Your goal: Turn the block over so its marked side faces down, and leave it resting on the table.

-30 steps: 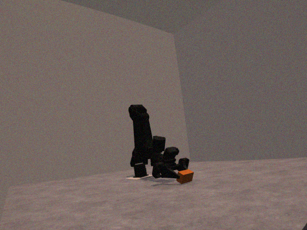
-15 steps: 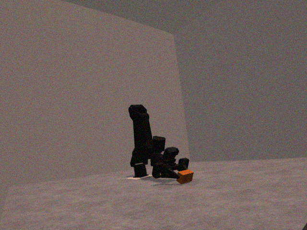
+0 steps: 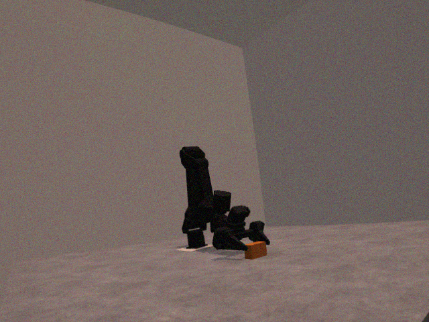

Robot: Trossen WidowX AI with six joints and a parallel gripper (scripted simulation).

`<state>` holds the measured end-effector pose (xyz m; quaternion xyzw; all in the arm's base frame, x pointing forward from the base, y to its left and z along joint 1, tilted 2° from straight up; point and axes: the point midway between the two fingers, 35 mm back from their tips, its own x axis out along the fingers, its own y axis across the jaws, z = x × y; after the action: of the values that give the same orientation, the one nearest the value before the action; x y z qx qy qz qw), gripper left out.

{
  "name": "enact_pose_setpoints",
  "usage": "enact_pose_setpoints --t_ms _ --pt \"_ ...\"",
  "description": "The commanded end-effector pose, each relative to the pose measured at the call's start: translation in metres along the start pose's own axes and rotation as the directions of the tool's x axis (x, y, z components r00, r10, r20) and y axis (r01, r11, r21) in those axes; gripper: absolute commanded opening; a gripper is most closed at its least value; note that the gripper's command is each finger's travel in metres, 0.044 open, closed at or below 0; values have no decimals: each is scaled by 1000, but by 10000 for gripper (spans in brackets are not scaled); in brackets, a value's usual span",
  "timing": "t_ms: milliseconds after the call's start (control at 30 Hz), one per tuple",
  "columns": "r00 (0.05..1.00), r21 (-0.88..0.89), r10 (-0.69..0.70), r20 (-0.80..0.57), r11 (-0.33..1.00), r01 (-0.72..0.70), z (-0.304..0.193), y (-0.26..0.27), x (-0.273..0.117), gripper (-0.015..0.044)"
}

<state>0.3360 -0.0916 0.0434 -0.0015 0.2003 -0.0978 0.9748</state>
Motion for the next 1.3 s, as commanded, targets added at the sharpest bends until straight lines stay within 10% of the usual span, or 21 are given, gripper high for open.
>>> enact_pose_setpoints --t_ms 0,767,1267 --pt "1000 -2 4 -1 1000 -4 -1 1 0 440" --pt "1000 -1 4 -7 1000 -4 0 1 1 440" --pt "905 0 -1 -426 1000 1 57 -1 -13 440"
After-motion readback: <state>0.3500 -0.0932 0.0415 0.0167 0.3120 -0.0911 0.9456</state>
